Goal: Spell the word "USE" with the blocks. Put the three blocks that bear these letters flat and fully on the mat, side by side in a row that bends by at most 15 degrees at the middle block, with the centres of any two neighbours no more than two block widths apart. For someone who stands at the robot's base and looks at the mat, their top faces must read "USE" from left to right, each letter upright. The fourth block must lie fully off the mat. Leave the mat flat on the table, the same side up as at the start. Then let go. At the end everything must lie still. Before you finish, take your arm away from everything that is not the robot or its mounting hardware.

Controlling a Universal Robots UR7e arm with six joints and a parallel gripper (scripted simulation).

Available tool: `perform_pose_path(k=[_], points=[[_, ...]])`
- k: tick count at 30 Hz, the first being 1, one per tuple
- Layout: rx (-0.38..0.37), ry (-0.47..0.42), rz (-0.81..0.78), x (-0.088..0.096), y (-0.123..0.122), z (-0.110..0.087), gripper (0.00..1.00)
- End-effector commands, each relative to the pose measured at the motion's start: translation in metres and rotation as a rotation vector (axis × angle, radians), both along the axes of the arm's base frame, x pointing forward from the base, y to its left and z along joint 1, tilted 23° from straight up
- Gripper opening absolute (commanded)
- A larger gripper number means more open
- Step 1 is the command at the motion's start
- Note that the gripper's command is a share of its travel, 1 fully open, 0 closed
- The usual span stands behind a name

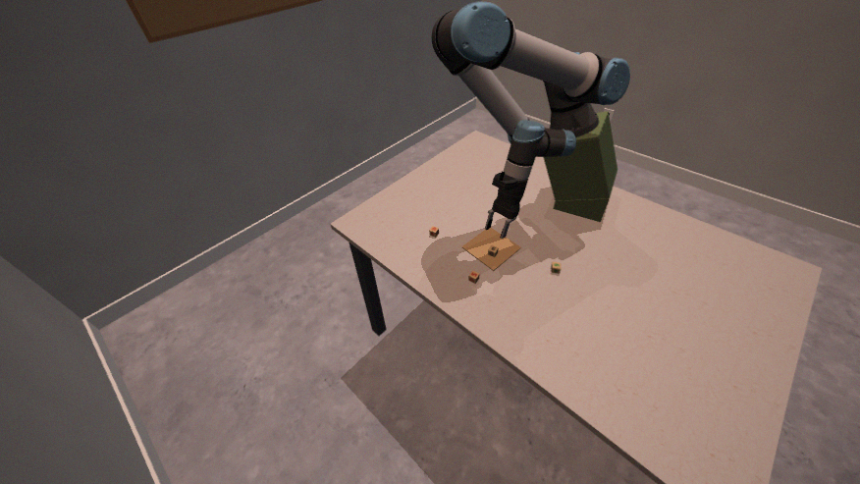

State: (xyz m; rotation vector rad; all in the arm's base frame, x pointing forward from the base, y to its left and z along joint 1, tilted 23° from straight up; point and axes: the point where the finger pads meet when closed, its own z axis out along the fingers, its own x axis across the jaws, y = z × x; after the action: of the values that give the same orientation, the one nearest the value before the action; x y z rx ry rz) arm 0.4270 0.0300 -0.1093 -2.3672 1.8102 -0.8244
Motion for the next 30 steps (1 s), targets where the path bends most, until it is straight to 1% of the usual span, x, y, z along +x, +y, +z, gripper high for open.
perform_pose_path(k=[1, 22, 26, 28, 30], points=[[0.000, -0.001, 0.000, 0.000, 0.000, 0.000, 1.00], [0.000, -0.001, 0.000, 0.001, 0.000, 0.001, 1.00], [0.001, 0.001, 0.000, 0.009, -0.009, 0.003, 1.00], [0.001, 0.001, 0.000, 0.009, -0.009, 0.003, 1.00], [0.003, 0.004, 0.000, 0.019, -0.021, 0.007, 1.00]])
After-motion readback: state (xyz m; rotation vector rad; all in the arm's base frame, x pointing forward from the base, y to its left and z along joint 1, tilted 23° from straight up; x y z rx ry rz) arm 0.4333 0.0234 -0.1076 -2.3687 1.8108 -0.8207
